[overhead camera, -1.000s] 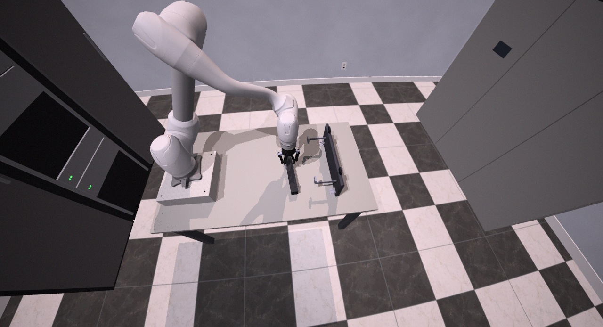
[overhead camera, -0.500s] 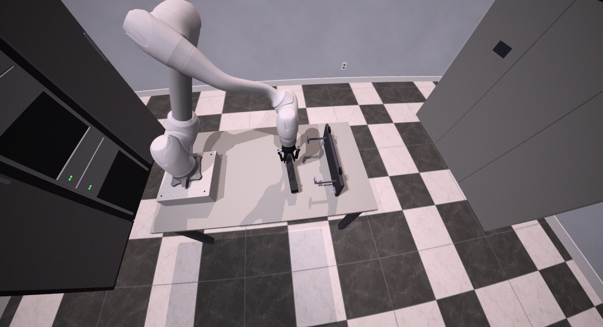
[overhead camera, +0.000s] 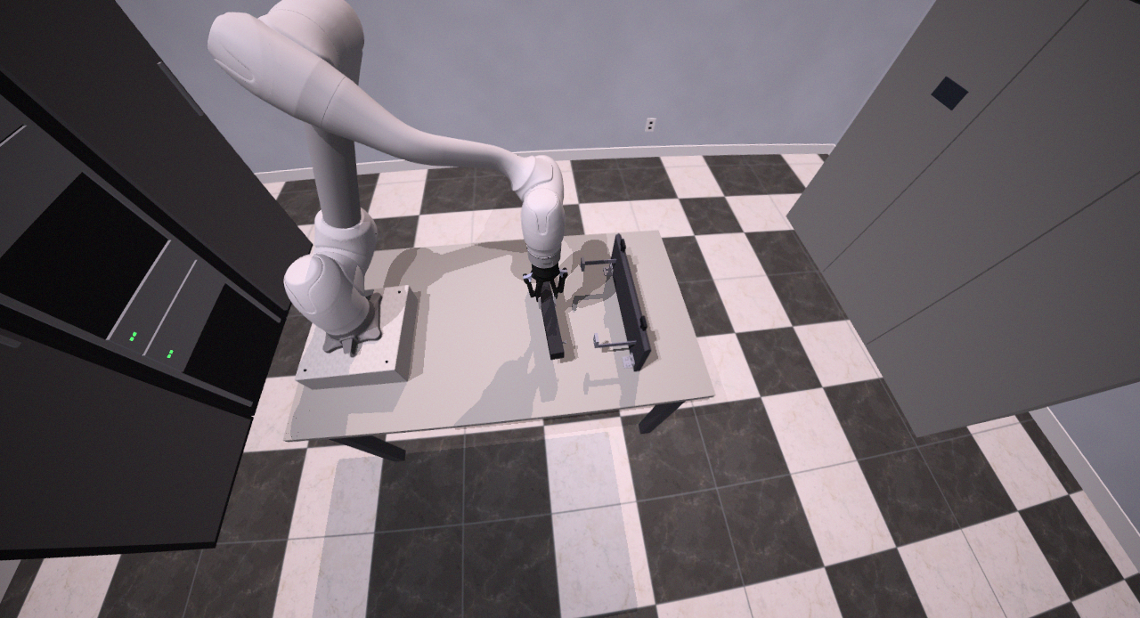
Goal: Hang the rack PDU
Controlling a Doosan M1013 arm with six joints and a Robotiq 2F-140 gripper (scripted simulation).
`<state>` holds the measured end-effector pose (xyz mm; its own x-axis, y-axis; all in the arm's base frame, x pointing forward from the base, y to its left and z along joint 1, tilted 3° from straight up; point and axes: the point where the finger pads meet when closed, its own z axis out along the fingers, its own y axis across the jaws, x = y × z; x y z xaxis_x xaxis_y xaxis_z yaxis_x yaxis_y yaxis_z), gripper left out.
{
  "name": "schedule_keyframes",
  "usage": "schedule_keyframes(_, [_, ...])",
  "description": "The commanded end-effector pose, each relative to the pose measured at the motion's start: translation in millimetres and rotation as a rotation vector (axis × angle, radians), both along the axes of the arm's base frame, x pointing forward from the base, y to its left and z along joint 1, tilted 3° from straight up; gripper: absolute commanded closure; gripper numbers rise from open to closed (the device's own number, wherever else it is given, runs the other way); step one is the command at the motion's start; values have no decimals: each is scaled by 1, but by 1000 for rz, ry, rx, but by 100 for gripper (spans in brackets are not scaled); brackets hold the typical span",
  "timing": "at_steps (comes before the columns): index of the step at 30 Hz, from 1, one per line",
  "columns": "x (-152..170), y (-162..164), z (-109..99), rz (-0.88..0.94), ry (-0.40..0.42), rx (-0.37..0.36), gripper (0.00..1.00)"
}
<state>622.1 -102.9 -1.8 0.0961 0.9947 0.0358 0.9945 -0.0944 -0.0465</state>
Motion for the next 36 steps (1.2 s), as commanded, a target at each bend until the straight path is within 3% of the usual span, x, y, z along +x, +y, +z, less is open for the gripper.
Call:
schedule_keyframes(1, [0,0,6,0,0,0,100])
schedule_keyframes(36, [2,-1,15,-25,1,-1,100])
